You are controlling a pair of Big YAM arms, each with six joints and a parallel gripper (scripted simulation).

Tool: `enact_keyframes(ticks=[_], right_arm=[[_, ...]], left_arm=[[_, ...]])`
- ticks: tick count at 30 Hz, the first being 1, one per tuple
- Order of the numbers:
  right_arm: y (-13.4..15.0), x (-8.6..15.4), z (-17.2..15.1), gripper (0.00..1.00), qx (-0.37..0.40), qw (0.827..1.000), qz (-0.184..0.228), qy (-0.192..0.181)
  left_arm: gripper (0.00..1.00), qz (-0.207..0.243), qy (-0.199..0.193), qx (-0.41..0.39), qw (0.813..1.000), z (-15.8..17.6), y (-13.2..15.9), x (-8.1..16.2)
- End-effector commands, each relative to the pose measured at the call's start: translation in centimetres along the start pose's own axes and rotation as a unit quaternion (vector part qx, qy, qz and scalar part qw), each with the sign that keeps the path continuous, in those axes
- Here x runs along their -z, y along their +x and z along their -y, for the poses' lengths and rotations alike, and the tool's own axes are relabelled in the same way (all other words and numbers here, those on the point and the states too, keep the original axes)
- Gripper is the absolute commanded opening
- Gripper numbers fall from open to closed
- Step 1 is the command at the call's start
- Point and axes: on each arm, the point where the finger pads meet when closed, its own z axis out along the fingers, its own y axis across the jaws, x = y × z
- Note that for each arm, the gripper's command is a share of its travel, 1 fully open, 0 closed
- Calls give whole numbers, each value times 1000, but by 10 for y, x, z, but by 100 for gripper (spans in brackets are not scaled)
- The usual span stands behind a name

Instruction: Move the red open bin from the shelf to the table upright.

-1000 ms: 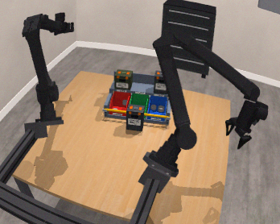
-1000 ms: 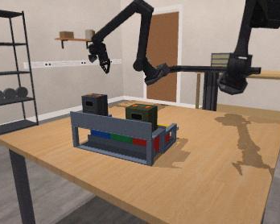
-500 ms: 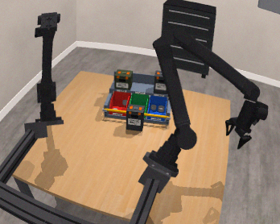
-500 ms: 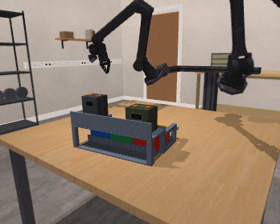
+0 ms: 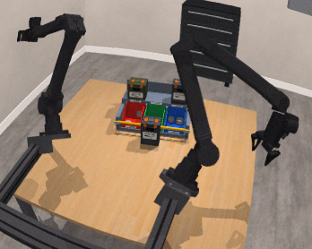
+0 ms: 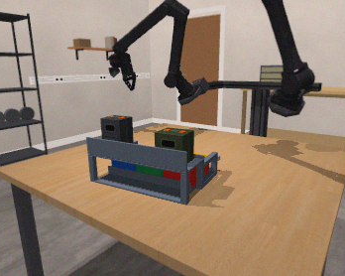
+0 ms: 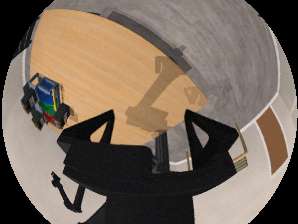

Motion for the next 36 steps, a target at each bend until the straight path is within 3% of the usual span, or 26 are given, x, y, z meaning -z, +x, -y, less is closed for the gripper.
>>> enact_keyframes(ticks=[1, 4, 12, 19, 36], right_arm=[[-9, 8, 1, 100, 5, 1000, 10, 6], [-9, 8, 1, 100, 5, 1000, 10, 6], [-9, 8, 1, 100, 5, 1000, 10, 6], [-9, 8, 1, 100, 5, 1000, 10, 6], [-9, 8, 1, 100, 5, 1000, 10, 6]], left_arm=[[100, 27, -40, -9, 999, -39, -41, 6], [100, 27, -54, -13, 998, -50, -41, 7], [100, 26, -148, -39, 988, -129, -45, 24], [100, 26, -210, -57, 976, -179, -50, 43], [100, 25, -270, -73, 960, -226, -56, 67]])
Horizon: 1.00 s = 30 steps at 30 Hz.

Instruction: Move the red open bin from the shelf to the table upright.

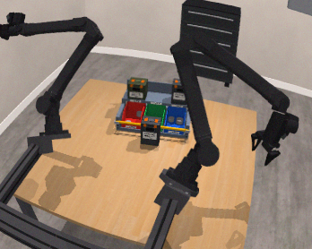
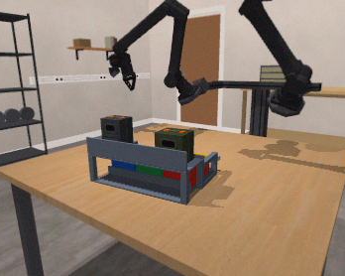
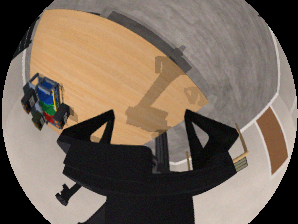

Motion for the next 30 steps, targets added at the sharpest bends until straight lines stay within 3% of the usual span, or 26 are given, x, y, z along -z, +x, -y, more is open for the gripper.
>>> enact_keyframes(ticks=[1, 30], right_arm=[[-9, 8, 1, 100, 5, 1000, 10, 6], [-4, 4, -5, 100, 4, 1000, 10, 5]], left_arm=[[100, 26, -5, 2, 1000, -6, -40, 4], [100, 26, -9, 1, 1000, -9, -40, 4]])
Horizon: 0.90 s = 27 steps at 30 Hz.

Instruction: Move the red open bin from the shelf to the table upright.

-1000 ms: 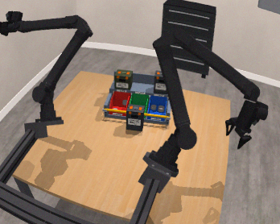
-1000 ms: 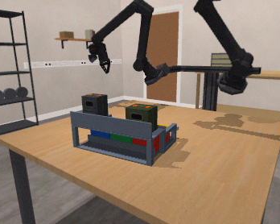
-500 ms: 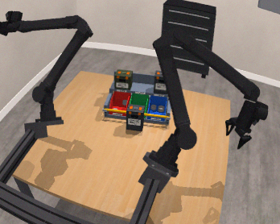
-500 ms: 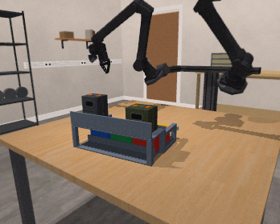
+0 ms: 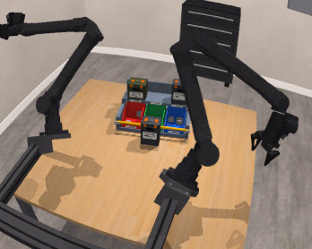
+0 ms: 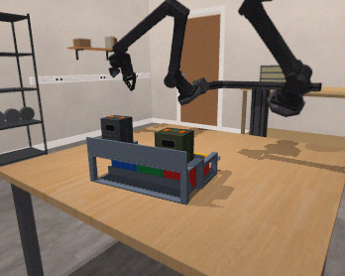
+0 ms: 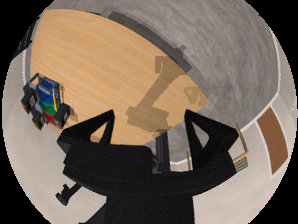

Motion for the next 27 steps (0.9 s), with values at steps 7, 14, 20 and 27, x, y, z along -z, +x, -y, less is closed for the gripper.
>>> enact_keyframes(ticks=[7, 14, 20, 27], right_arm=[[-14, 14, -2, 100, 6, 1000, 25, 15], [-2, 3, -11, 100, 2, 1000, 13, 7], [1, 0, -17, 100, -1, 1000, 13, 6], [5, -3, -24, 100, -5, 1000, 14, 5]], left_arm=[[100, 26, -4, 3, 1000, -5, -40, 4], [100, 26, -4, 3, 1000, -5, -40, 4], [100, 26, -4, 3, 1000, -5, -40, 4], [100, 26, -4, 3, 1000, -5, -40, 4]])
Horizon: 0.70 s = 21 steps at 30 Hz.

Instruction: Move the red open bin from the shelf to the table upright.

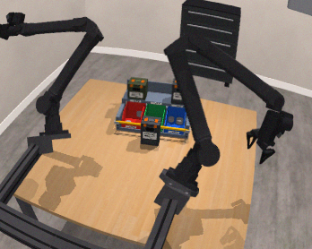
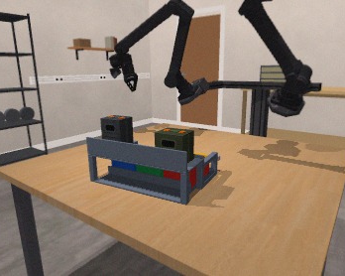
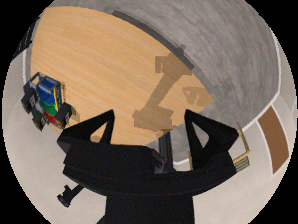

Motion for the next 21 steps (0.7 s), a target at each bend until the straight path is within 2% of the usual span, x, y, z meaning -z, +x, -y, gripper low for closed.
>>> enact_keyframes(ticks=[1, 13, 14, 16, 21], right_arm=[[-3, 2, -6, 100, -2, 1000, 14, 6], [6, -3, -23, 100, -12, 1000, 18, 4], [-5, 8, -26, 100, -8, 999, 33, 8], [8, -4, -28, 100, -15, 1000, 19, 4], [11, -7, -37, 100, -19, 1000, 19, 3]], left_arm=[[100, 26, -4, 3, 1000, -5, -40, 4], [100, 26, -4, 3, 1000, -5, -40, 4], [100, 26, -4, 3, 1000, -5, -40, 4], [100, 26, -4, 3, 1000, -5, -40, 4], [100, 26, -4, 3, 1000, -5, -40, 4]])
